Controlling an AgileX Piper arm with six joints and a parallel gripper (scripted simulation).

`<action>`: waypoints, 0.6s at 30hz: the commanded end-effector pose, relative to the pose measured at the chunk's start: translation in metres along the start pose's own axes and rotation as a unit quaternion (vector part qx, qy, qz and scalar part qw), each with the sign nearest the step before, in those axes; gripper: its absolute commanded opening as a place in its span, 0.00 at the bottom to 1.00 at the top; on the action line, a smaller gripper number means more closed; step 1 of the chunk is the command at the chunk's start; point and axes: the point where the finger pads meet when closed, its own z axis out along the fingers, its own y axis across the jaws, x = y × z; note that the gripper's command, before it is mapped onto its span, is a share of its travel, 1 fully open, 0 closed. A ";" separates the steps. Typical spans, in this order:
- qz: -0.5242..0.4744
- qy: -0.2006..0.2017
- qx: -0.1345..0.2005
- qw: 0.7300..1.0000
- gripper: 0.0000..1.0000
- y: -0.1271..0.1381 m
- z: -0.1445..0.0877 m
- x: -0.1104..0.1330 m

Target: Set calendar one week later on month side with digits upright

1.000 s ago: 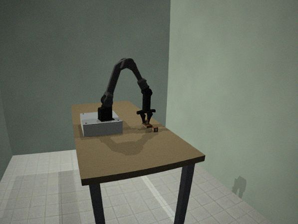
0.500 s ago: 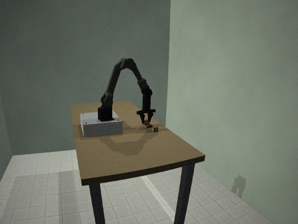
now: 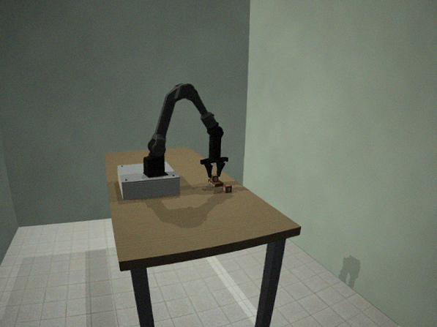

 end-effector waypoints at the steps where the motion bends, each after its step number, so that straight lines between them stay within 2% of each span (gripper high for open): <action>1: 0.001 0.000 -0.002 1.000 0.62 0.001 -0.008 0.000; 12: 0.001 0.000 -0.002 1.000 0.62 0.001 -0.064 0.000; 18: 0.001 0.000 -0.002 1.000 0.62 0.001 -0.076 0.000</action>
